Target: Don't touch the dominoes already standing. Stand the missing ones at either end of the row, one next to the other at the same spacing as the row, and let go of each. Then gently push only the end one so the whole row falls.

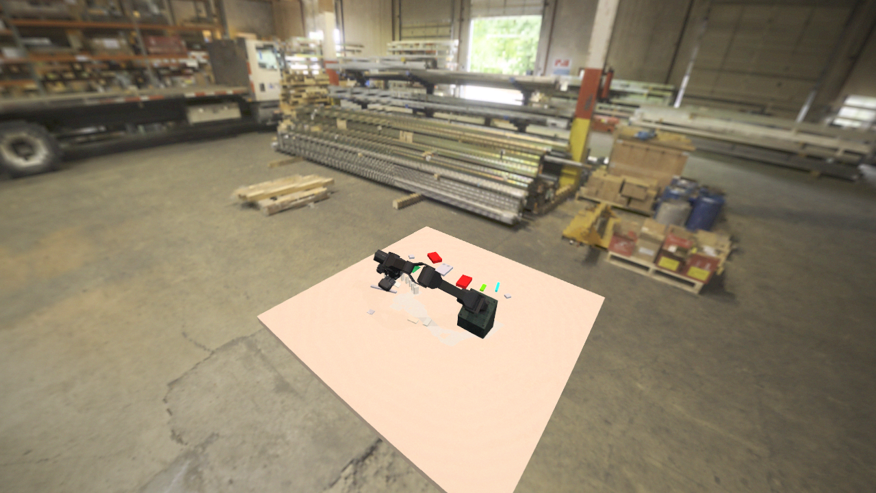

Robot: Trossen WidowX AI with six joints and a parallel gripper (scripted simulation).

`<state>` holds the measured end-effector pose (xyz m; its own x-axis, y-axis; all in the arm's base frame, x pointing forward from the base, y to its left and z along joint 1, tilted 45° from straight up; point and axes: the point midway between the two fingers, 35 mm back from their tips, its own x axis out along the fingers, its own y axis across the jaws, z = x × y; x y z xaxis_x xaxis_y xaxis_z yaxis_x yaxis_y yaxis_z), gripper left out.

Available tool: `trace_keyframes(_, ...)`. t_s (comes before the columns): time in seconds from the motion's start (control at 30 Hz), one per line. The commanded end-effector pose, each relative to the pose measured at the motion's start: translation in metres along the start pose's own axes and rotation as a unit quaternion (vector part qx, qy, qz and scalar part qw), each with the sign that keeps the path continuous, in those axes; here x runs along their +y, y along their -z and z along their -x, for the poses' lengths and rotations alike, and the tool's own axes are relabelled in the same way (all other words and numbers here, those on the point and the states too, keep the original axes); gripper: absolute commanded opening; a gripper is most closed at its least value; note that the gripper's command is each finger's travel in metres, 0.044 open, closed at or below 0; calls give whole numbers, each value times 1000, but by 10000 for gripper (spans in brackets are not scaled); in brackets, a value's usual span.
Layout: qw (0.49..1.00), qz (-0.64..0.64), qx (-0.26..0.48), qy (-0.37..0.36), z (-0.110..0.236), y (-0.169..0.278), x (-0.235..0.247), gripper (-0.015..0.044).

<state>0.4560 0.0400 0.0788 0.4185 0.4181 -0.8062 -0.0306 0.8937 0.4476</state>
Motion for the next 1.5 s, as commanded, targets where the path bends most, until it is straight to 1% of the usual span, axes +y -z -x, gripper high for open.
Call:
trace_keyframes(0.0,1000,-2,-25,13,-7,1,-1,107)
trace_keyframes(0.47,991,-5,-130,39,-17,-2,3,107)
trace_keyframes(0.77,979,-17,-201,44,-17,0,7,107)
trace_keyframes(1.1,959,-37,-280,38,-9,5,14,107)
trace_keyframes(1.47,928,-66,-366,16,8,15,22,107)
